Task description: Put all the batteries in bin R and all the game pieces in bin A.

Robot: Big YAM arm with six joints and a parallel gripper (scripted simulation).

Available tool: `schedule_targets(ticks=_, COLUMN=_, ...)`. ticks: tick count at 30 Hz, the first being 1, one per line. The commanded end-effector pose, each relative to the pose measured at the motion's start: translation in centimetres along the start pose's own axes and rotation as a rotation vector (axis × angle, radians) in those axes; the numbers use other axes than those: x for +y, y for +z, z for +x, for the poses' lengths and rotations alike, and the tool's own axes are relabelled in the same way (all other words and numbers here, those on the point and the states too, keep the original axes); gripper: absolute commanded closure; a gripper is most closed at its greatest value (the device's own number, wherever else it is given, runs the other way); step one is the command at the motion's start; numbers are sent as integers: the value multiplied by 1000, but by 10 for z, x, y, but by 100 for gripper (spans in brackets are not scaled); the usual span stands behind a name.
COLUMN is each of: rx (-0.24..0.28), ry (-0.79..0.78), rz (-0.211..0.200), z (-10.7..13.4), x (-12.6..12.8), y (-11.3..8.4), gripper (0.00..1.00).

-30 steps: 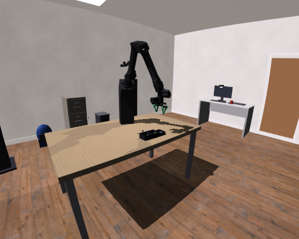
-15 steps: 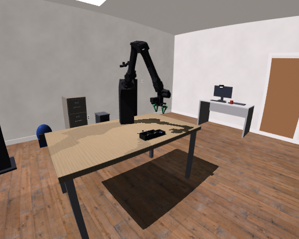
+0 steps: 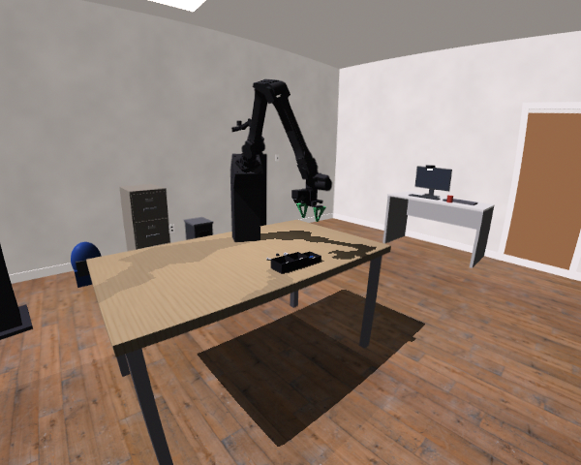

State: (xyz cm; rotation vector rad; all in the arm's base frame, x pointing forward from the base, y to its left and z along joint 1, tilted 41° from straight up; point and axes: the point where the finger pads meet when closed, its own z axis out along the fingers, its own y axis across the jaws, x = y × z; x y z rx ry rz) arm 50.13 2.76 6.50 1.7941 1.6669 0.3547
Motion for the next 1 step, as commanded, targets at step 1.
schedule_targets(ticks=1, rx=3, ry=3, rz=-17, z=0, x=7, y=-4, gripper=0)
